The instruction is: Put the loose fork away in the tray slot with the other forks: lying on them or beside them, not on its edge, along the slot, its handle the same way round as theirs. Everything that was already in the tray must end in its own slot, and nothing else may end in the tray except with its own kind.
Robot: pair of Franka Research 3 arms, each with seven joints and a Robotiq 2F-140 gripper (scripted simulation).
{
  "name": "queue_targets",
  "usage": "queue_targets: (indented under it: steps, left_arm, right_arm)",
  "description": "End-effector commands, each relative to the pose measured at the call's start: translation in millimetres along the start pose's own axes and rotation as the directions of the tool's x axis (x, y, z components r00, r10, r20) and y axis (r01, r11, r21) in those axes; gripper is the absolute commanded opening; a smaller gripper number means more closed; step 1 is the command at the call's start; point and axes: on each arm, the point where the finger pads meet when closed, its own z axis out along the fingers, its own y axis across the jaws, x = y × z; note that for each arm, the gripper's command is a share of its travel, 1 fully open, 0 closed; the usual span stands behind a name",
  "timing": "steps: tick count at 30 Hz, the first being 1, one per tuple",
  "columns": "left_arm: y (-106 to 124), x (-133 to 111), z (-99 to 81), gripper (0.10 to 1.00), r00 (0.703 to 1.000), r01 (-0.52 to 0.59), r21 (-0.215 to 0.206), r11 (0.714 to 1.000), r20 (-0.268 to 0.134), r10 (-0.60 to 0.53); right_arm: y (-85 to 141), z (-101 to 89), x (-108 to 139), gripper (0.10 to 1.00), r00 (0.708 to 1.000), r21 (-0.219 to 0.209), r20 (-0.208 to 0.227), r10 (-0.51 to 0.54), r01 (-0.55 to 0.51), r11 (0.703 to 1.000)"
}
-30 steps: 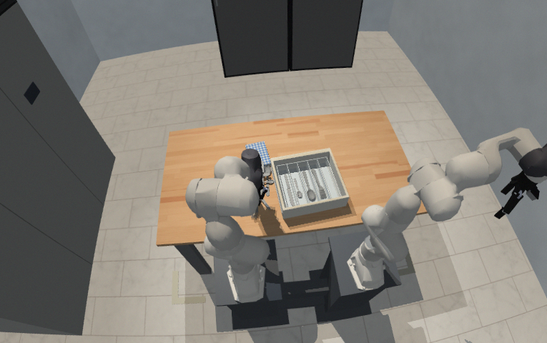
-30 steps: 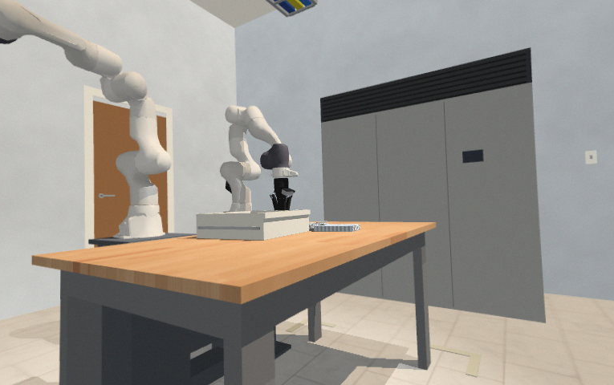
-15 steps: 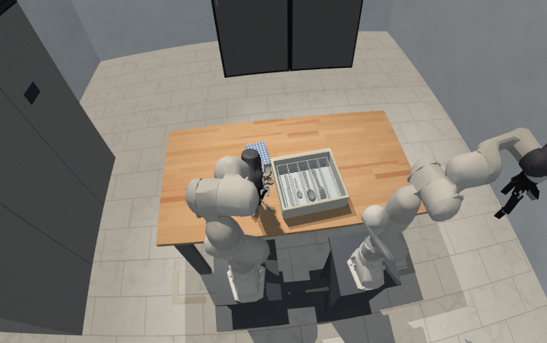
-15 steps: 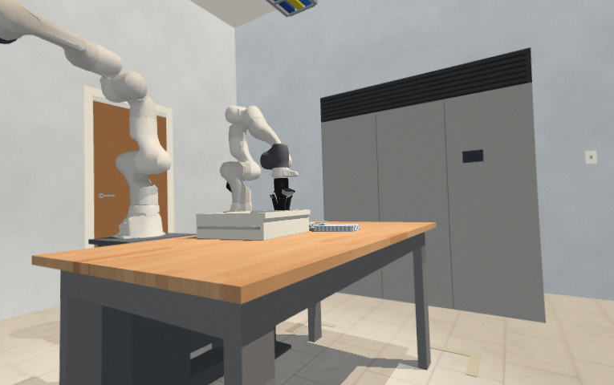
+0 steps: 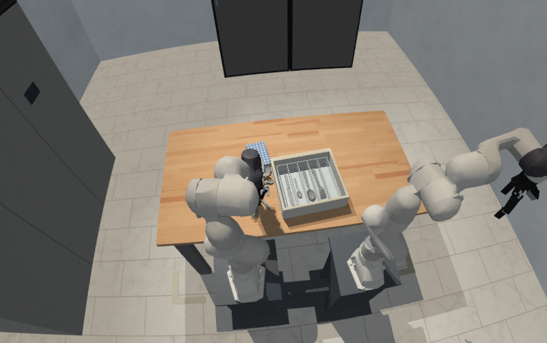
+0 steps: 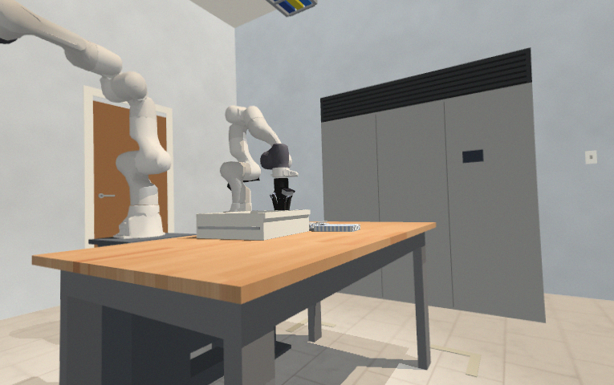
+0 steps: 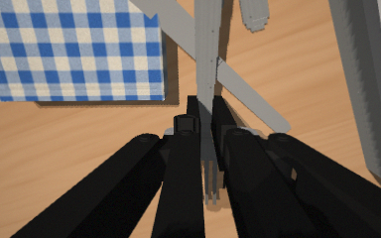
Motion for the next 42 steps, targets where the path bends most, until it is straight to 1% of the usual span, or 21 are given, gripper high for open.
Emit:
queue_targets:
  steps: [1,15,20,24,26,32,36,41,42]
  left_arm:
    - [0.4,-0.4,0.9,0.118,1.000,-0.001,-0.002,1.000,0.000,0.001]
    - [0.4,-0.4,-0.2,0.118,1.000,-0.001,-0.002,1.000,0.000,0.001]
    - [0.4,-0.4,-4.9,0.118,1.000,-0.001,-0.002,1.000,0.000,0.001]
    - [0.4,-0.4,-12.4,0.118,1.000,-0.001,-0.002,1.000,0.000,0.001]
    - [0.4,-0.4,-12.4,0.118,1.000,-0.001,-0.002,1.000,0.000,0.001]
    - [0.3,-0.4,-30.4,0.118,1.000,-0.001,-0.002,1.000,0.000,0.001]
    - [0.3,-0.4,-46.8,0.118,1.000,-0.001,-0.002,1.000,0.000,0.001]
    - [0.3,-0.4,-72.0,0.118,1.000,-0.001,-0.002,1.000,0.000,0.001]
    - [0.3,-0.4,-72.0,0.118,1.000,-0.001,-0.002,1.000,0.000,0.001]
  right_arm:
    - [0.7,1.0,0.1,1.000,1.000,0.000,0.005,-0.001,0.001,1.000]
    - [0.7,1.0,0.1,1.000,1.000,0.000,0.005,-0.001,0.001,1.000]
    - [0.7,1.0,0.1,1.000,1.000,0.000,0.005,-0.001,0.001,1.000]
    - [0.7,1.0,0.1,1.000,1.000,0.000,0.005,-0.001,0.001,1.000]
    - [0.7,1.0,0.1,1.000,1.000,0.000,0.005,-0.001,0.001,1.000]
    - [0.7,1.0,0.1,1.000,1.000,0.000,0.005,-0.001,0.001,1.000]
    - [0.7,1.0,0.1,1.000,1.000,0.000,0.005,-0.001,0.001,1.000]
    - [0.7,1.0,0.1,1.000,1.000,0.000,0.005,-0.001,0.001,1.000]
    - [0.7,1.0,0.1,1.000,1.000,0.000,0.005,-0.001,0.001,1.000]
